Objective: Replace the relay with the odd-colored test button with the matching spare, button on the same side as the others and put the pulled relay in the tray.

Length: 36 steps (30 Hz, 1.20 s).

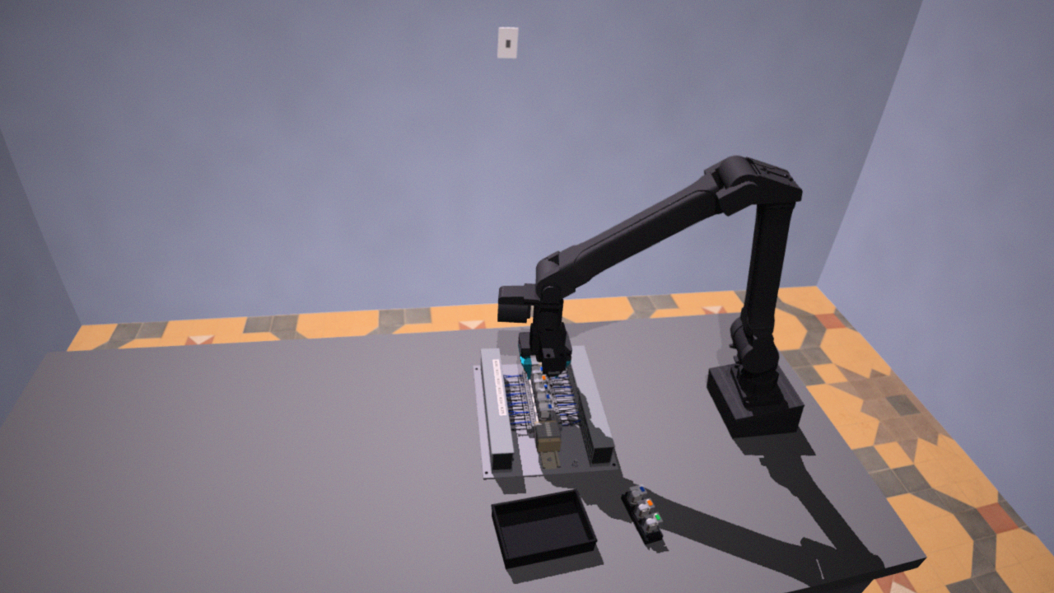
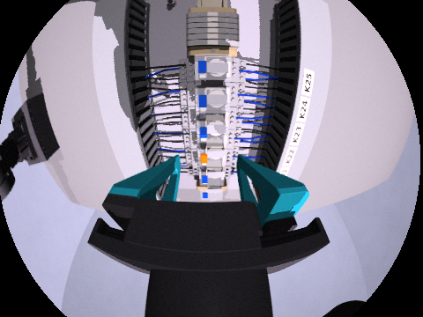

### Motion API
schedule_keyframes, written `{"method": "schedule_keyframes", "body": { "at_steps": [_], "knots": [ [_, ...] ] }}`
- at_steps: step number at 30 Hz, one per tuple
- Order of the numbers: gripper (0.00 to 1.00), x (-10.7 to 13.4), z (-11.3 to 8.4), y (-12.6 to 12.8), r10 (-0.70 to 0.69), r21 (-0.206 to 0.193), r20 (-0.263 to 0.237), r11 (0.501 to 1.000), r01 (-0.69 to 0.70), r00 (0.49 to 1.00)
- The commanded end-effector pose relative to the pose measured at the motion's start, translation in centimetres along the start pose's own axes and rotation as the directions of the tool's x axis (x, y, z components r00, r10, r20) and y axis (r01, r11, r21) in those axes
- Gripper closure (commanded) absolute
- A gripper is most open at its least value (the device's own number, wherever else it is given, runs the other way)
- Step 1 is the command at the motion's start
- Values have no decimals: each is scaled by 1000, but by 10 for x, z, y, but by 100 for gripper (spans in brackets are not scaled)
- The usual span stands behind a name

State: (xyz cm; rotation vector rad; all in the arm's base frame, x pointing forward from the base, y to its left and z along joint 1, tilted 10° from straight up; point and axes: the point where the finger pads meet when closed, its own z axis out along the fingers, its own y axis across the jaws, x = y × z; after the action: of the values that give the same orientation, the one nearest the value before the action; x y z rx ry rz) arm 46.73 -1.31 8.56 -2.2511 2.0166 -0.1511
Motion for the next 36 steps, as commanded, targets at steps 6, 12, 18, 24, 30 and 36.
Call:
{"method": "schedule_keyframes", "body": {
  "at_steps": [6, 12, 18, 24, 30, 36],
  "knots": [
    [41, -1, -20, -27, -4, 75, -5, 997, 4, 1000],
    [41, -1, -23, -30, -4, 84, -7, 996, 5, 1000],
    [41, -1, -22, -28, -4, 79, -6, 997, 4, 1000],
    [41, -1, -19, -24, -4, 71, -5, 997, 4, 1000],
    [41, -1, -18, -23, -4, 68, -4, 998, 4, 1000],
    [41, -1, -18, -23, -4, 68, -5, 998, 4, 1000]
  ]
}}
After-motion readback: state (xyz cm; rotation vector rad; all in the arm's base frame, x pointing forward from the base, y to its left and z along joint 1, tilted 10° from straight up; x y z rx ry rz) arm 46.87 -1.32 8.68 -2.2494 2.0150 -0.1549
